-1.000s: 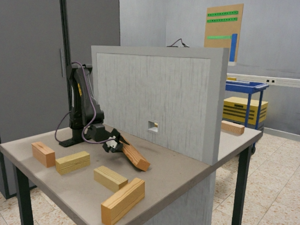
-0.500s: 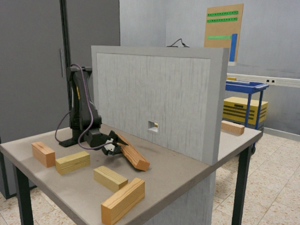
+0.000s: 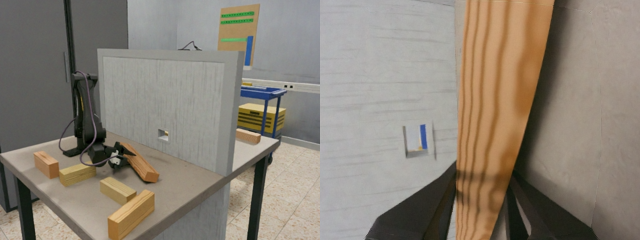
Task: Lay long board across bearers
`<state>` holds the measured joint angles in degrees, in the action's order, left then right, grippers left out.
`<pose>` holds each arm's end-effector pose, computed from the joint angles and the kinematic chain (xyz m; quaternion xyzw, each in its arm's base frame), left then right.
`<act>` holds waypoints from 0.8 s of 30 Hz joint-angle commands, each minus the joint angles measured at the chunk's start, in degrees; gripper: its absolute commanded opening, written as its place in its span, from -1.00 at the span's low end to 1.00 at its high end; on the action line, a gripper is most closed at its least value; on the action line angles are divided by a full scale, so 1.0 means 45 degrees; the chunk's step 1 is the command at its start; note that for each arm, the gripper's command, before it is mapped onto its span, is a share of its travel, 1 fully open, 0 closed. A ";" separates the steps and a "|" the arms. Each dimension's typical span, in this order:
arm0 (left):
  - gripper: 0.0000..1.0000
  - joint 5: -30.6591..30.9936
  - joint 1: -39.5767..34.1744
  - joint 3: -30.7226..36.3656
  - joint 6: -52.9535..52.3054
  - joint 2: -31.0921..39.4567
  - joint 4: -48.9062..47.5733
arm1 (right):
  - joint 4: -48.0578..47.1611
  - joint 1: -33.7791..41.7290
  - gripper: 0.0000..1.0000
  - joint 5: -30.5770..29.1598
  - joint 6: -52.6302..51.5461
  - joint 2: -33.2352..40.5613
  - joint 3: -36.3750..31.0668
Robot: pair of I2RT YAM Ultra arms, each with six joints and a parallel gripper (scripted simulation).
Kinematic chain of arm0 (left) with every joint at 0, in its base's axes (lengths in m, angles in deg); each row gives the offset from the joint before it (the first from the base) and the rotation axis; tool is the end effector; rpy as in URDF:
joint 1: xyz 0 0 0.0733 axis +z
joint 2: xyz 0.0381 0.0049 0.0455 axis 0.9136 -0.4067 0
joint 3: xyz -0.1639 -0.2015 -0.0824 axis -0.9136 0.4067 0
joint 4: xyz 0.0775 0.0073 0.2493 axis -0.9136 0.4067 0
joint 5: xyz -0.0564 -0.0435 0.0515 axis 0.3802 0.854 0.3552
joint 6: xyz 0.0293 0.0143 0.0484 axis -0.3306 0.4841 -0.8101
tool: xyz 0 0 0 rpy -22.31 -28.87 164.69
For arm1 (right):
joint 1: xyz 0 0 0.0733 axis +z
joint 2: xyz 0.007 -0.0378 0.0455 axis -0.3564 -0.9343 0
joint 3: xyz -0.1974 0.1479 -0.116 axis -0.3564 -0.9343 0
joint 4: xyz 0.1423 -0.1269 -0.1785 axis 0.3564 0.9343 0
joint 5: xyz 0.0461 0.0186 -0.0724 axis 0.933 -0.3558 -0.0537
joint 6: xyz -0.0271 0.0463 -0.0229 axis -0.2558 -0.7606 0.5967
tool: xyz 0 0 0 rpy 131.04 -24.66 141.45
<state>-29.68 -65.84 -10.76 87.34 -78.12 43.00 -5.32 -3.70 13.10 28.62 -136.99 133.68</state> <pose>0.2449 0.0015 0.4086 0.0000 0.7044 -0.0010 0.7098 0.2710 -0.0807 0.0897 0.1750 0.8182 0.5356 0.1142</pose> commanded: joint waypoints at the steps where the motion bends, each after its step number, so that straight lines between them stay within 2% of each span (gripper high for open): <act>1: 1.00 -0.0096 -0.0051 -0.0064 0.0032 0.0264 -0.0315 | 0.0238 -0.0139 -1.00 0.0704 0.0246 0.0111 0.0419; 3: 1.00 -0.0096 -0.0051 -0.0064 0.0032 0.0264 -0.0315 | 0.0276 -0.0126 -1.00 0.0679 0.0273 0.0483 0.0434; 4: 1.00 -0.0096 -0.0051 -0.0064 0.0032 0.0264 -0.0315 | 0.0144 -0.0303 -1.00 0.1162 0.0552 -0.0346 0.0351; 10: 1.00 -0.0096 -0.0051 -0.0064 0.0032 0.0264 -0.0315 | 0.0375 -0.0520 -1.00 0.1897 0.1363 -0.0883 0.0411; 16: 1.00 -0.0096 -0.0051 -0.0064 0.0032 0.0264 -0.0315 | 0.0733 -0.0441 -1.00 0.1759 0.1556 -0.1150 0.0547; 17: 1.00 -0.0096 -0.0051 -0.0064 0.0032 0.0264 -0.0315 | 0.0829 -0.0361 -0.08 0.1743 0.1619 -0.0991 0.0593; 24: 1.00 -0.0096 -0.0051 -0.0064 0.0032 0.0264 -0.0315 | 0.0931 -0.0361 -0.08 0.1742 0.1706 -0.1032 0.0677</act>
<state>-29.68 -65.84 -10.76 87.34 -78.12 43.00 -2.43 -5.60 18.70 35.22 -141.93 134.82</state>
